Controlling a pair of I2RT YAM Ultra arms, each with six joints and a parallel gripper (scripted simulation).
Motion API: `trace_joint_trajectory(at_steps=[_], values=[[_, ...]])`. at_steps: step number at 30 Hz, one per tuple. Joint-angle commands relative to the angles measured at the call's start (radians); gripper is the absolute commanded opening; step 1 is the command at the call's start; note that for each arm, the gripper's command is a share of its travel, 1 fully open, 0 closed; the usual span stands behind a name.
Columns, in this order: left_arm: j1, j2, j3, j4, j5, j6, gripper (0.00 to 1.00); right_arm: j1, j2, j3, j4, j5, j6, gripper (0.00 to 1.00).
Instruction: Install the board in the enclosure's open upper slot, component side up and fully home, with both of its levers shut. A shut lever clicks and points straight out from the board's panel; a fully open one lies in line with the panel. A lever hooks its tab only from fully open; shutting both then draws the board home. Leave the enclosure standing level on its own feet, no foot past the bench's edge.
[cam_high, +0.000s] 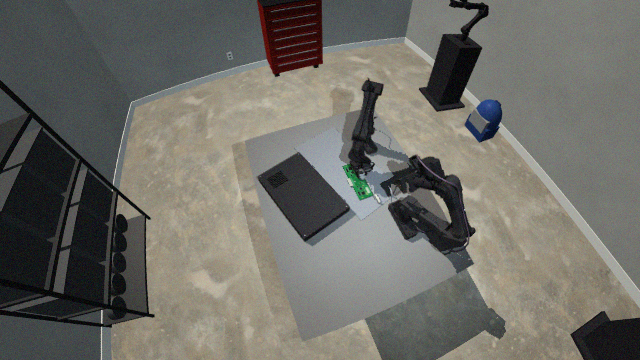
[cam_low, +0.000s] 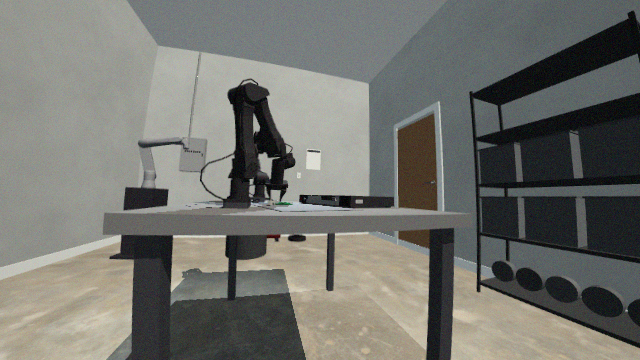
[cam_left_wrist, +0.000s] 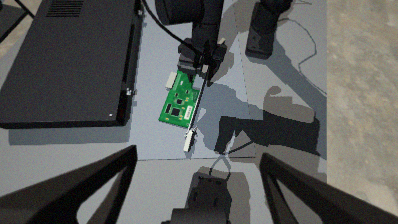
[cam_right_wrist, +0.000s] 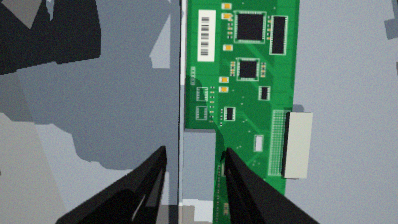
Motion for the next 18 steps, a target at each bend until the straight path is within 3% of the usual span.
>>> trace_joint_trajectory(at_steps=[1,2,6,18], values=[[-0.003,-0.004,0.005,0.007,0.002,0.009,1.0,0.009,0.011,-0.011,0.025,0.001,0.008,0.47],[-0.003,-0.004,0.005,0.007,0.002,0.009,1.0,0.009,0.011,-0.011,0.025,0.001,0.007,0.39],[-0.003,-0.004,0.005,0.007,0.002,0.009,1.0,0.009,0.011,-0.011,0.025,0.001,0.007,0.39],[-0.003,-0.004,0.005,0.007,0.002,0.009,1.0,0.003,0.003,0.0,0.014,0.0,0.002,0.22]])
